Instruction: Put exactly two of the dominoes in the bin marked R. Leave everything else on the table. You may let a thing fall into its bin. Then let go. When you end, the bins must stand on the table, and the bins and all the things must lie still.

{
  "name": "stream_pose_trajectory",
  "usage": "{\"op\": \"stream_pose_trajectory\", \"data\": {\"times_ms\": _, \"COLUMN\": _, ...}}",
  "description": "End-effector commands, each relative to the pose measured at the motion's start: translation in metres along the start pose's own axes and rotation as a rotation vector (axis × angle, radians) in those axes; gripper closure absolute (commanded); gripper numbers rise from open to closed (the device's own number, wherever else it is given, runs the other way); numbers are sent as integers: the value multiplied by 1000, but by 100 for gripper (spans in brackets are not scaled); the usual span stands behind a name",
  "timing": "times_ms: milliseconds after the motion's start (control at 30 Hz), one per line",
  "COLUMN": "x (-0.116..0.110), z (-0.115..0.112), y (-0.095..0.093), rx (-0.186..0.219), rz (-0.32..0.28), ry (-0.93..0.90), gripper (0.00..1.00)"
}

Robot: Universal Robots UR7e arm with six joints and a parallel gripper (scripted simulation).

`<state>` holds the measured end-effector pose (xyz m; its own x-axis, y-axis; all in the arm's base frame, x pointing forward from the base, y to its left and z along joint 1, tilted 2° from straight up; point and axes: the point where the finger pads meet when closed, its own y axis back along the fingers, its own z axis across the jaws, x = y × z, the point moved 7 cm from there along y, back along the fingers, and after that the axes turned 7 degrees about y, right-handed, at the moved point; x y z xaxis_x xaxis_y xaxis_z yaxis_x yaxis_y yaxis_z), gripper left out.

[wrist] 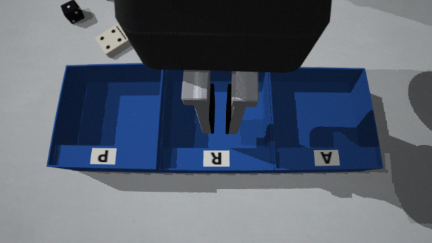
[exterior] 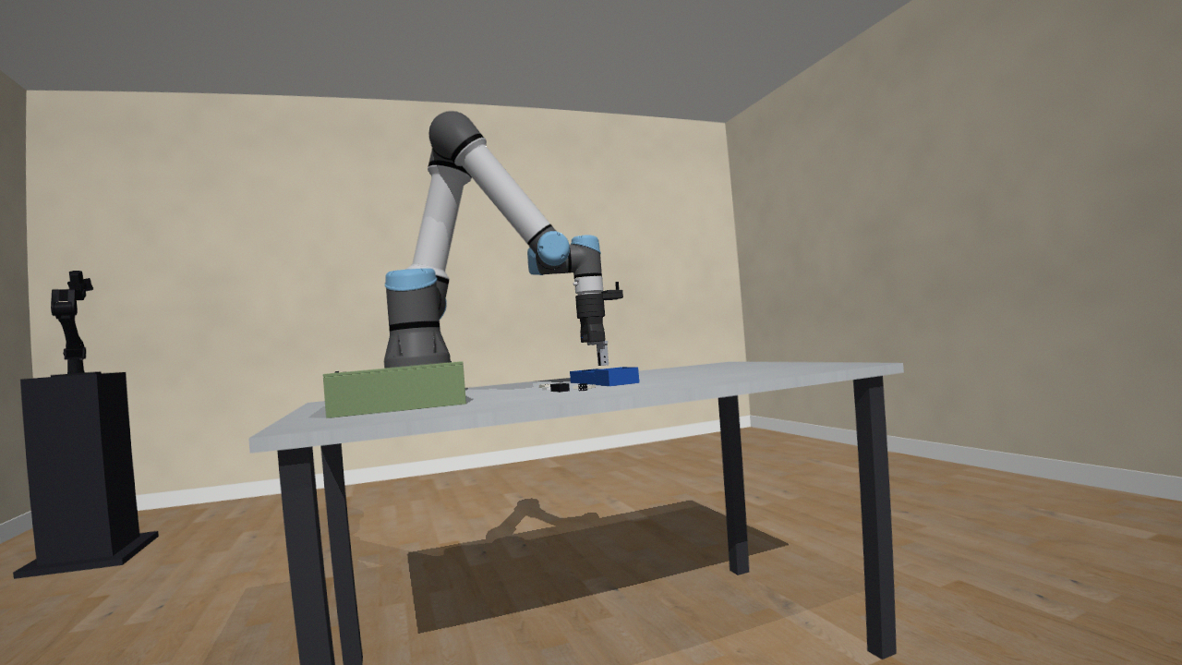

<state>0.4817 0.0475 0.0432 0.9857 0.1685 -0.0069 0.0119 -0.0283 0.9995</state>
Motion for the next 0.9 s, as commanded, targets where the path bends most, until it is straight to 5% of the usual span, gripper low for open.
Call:
{"op": "stream_pose_trajectory", "data": {"times_ms": 0, "x": 1, "z": 0, "y": 17, "rx": -1, "rz": 2, "ry": 0, "gripper": 69}}
{"op": "stream_pose_trajectory", "data": {"times_ms": 267, "x": 1, "z": 0, "y": 24, "rx": -1, "rz": 2, "ry": 0, "gripper": 69}}
{"op": "stream_pose_trajectory", "data": {"times_ms": 867, "x": 8, "z": -80, "y": 24, "rx": -1, "rz": 2, "ry": 0, "gripper": 69}}
